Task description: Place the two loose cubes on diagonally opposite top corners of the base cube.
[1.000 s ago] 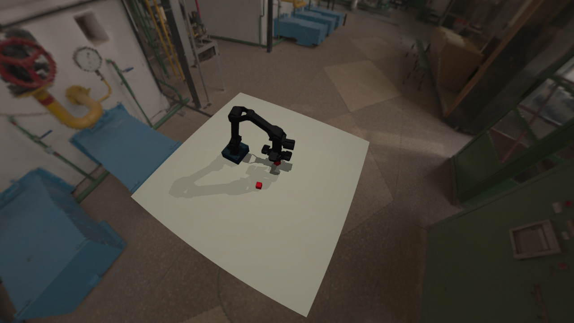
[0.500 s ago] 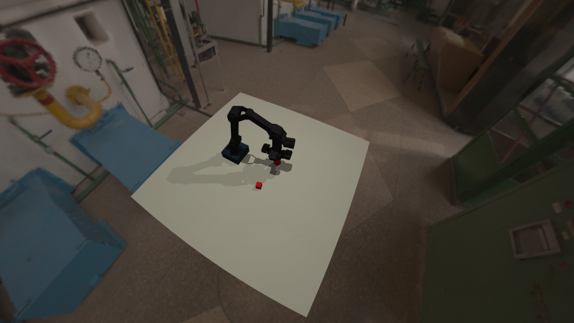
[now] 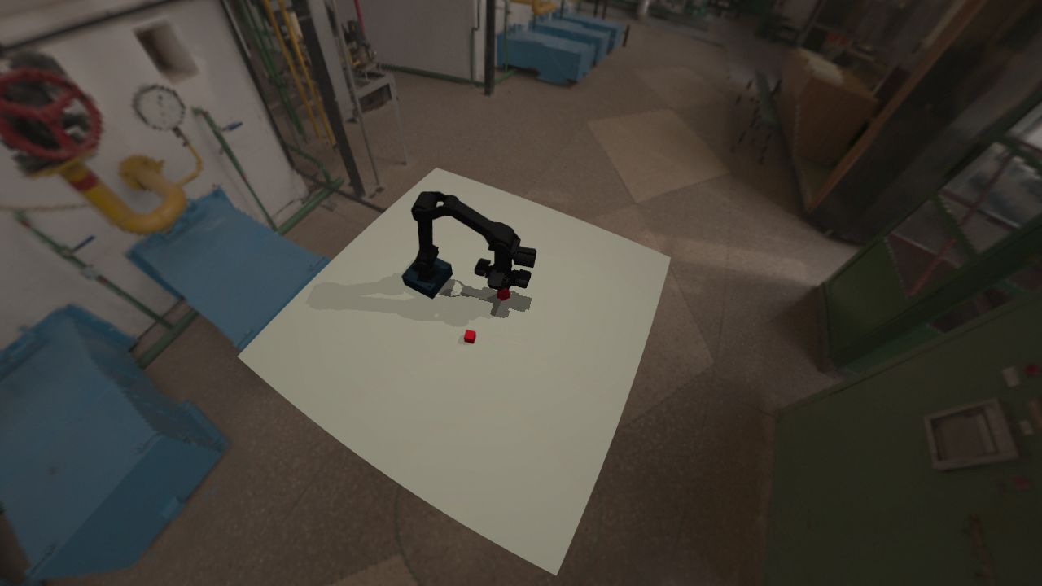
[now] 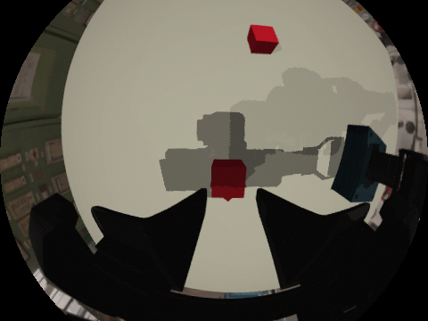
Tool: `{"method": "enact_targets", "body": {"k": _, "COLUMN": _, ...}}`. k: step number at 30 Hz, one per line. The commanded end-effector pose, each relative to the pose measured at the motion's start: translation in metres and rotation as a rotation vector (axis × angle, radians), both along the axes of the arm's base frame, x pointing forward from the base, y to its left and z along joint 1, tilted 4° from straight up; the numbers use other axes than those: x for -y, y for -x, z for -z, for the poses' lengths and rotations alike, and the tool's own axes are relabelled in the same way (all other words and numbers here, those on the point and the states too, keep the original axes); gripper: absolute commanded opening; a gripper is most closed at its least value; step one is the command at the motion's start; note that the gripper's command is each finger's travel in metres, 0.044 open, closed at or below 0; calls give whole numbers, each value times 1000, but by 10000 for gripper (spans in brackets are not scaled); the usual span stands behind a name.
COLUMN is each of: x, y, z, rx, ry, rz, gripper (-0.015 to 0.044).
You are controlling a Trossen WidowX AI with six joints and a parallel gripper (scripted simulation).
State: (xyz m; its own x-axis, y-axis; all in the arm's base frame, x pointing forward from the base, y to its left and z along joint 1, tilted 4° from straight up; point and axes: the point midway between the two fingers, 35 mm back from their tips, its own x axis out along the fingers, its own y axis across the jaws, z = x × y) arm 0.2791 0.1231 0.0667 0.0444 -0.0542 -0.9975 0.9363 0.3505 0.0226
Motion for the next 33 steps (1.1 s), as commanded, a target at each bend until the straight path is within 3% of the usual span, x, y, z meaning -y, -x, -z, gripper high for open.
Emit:
{"method": "enact_targets", "body": {"k": 1, "x": -1, "y": -1, "z": -3, "rx": 9, "ry": -5, "rz": 5, "gripper": 205}}
{"method": "enact_targets", "body": {"k": 5, "x": 11, "y": -5, "z": -3, "rx": 2, "ry": 2, "rz": 0, "gripper": 265}}
{"method": "enact_targets", "body": {"k": 21, "x": 137, "y": -26, "z": -36, "rx": 3, "ry": 24, "rz": -29, "gripper": 265}}
{"method": "enact_targets", "body": {"k": 33, "x": 197, "y": -16, "z": -54, "rx": -2, "ry": 21, "rz": -111, "gripper": 265}}
